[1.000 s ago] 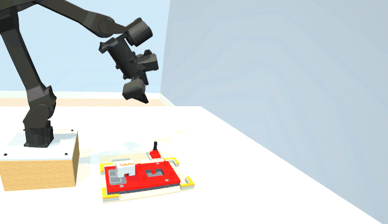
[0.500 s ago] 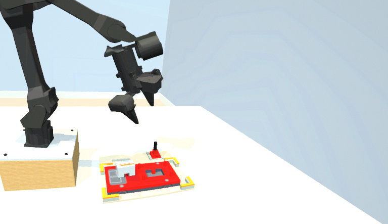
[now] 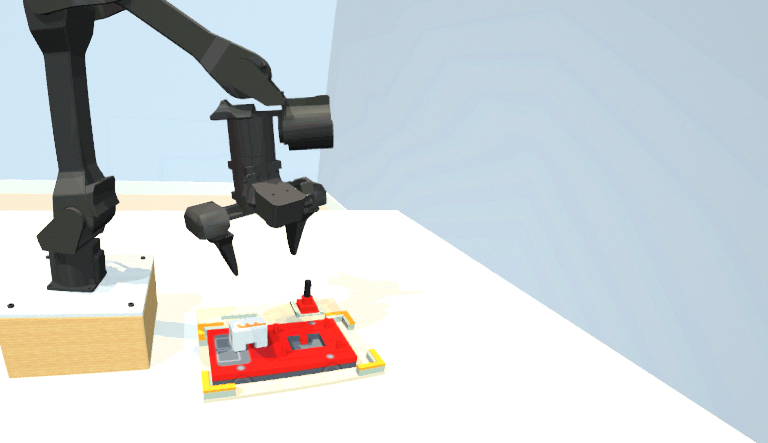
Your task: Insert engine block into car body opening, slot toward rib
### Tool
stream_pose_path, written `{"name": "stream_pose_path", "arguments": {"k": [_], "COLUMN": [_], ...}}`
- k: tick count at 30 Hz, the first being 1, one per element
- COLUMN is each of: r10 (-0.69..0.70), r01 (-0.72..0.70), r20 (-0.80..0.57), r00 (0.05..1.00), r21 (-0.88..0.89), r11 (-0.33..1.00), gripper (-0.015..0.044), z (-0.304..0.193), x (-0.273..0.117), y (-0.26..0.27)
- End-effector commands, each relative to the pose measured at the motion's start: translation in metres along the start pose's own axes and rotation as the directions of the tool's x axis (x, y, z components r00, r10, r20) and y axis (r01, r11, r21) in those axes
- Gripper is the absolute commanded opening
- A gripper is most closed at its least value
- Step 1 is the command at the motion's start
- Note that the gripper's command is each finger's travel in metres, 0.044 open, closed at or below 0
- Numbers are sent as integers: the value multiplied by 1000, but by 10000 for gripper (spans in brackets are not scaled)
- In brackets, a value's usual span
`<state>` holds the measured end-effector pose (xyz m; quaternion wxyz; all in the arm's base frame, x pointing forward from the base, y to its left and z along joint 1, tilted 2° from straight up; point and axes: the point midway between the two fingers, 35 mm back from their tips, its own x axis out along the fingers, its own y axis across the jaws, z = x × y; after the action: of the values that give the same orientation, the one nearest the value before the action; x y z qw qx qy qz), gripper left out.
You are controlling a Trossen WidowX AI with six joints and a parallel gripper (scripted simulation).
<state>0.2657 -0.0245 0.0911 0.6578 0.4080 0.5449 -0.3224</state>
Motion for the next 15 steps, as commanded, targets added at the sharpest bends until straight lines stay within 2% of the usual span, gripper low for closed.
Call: {"name": "stream_pose_path", "arguments": {"k": [1,5,10,15], "r10": [-70,-137,-149,-149], "r01": [71,142,154,154], "r20": [-15,-36,-40,-40], "r00": [997,990,988,988], "r21": [102,206,223,223], "r11": [992,968,963,963], "gripper": [440,440,440,440], "z": [7,13,14,13], "x": [5,8,9,44], "y": [-15,-30,-32,-37]}}
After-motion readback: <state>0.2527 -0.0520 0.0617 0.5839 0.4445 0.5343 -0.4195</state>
